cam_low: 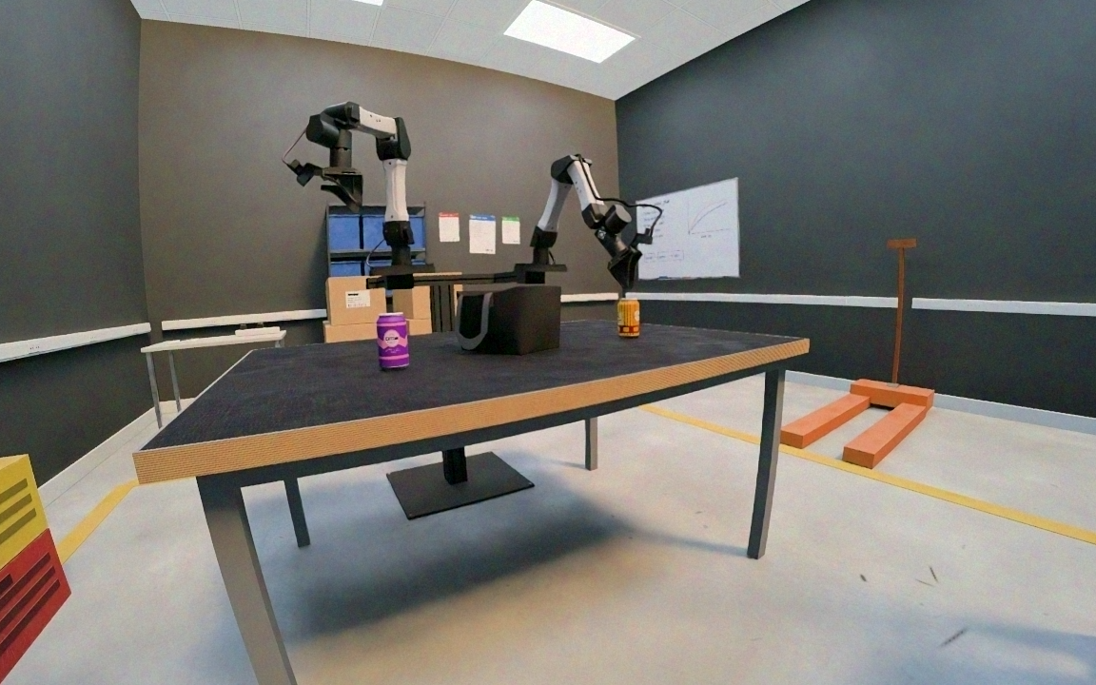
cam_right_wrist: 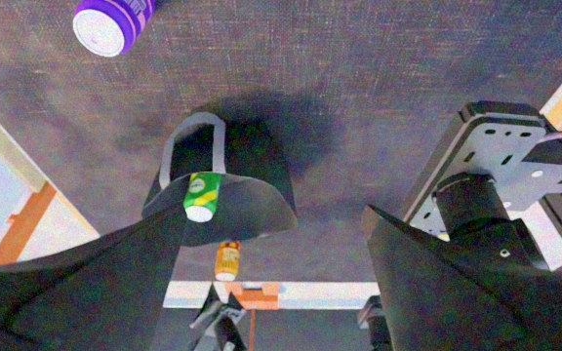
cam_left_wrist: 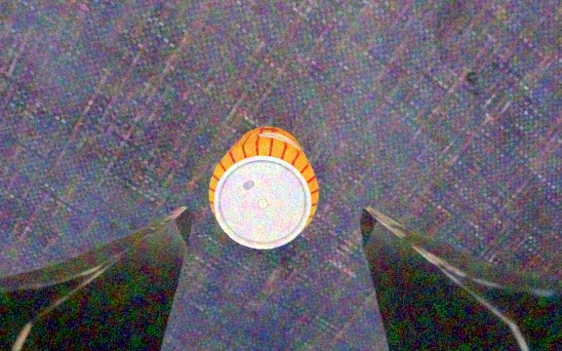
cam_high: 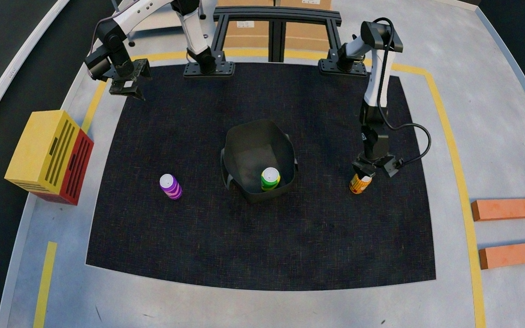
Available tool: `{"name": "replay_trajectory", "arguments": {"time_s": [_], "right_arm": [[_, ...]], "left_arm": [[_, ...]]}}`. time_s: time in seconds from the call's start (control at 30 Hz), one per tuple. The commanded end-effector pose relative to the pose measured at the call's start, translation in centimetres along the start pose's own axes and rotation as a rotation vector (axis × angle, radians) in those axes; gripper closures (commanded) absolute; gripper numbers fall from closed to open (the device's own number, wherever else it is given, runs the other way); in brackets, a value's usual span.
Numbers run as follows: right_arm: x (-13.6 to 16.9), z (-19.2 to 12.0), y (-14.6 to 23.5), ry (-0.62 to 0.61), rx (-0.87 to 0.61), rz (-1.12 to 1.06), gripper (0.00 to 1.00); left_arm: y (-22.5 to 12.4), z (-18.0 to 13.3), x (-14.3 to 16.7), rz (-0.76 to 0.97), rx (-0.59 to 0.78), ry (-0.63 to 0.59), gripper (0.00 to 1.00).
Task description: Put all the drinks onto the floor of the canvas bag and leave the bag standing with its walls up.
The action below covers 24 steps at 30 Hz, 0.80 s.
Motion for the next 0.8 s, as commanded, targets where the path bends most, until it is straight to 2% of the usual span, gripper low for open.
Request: {"name": "replay_trajectory", "arguments": {"time_s": [0.0, 0.1, 0.13, 0.2, 0.3, 0.53, 0.63, 0.77], "right_arm": [[-0.4, -1.3, 0.3, -0.064, -0.036, 0.007, 0.0], [-0.4, -1.3, 0.3, -0.064, -0.036, 0.007, 0.0], [-0.4, -1.3, 0.3, -0.064, -0.036, 0.007, 0.0], [-0.4, -1.3, 0.3, -0.064, -0.036, 0.007, 0.0], [-0.4, -1.3, 0.3, -0.064, -0.036, 0.007, 0.0], [-0.4, -1.3, 0.3, -0.064, -0.036, 0.007, 0.0], [-0.4, -1.3, 0.3, -0.064, -0.036, 0.007, 0.0], [-0.4, -1.3, 0.3, -0.064, -0.036, 0.007, 0.0]], "left_arm": [[-1.2, -1.2, -2.7, -0.045, 0.049, -0.069, 0.11], [-1.0, -0.9, -2.3, -0.035, 0.042, -0.059, 0.11], [0.1, 1.0, 0.5, -0.016, 0.0, -0.004, 0.11], [0.5, 1.1, 1.3, -0.005, -0.011, 0.006, 0.11], [-0.7, 1.2, 0.1, -0.011, 0.014, -0.033, 0.11], [0.1, 2.3, 1.8, 0.003, -0.003, -0.011, 0.11], [-0.1, 1.8, 1.3, -0.001, 0.006, -0.015, 0.11], [0.3, 3.1, 2.8, 0.011, -0.007, 0.004, 0.11]]}}
Point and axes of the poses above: on each arm, the point where the finger pads meet when closed, its own z axis out along the fingers, its own y axis across the jaws, x = y × z, the point moved 7 cm from there along -z, back along the fingers, and after that the axes turned 9 degrees about -z, right-handed, at the moved point
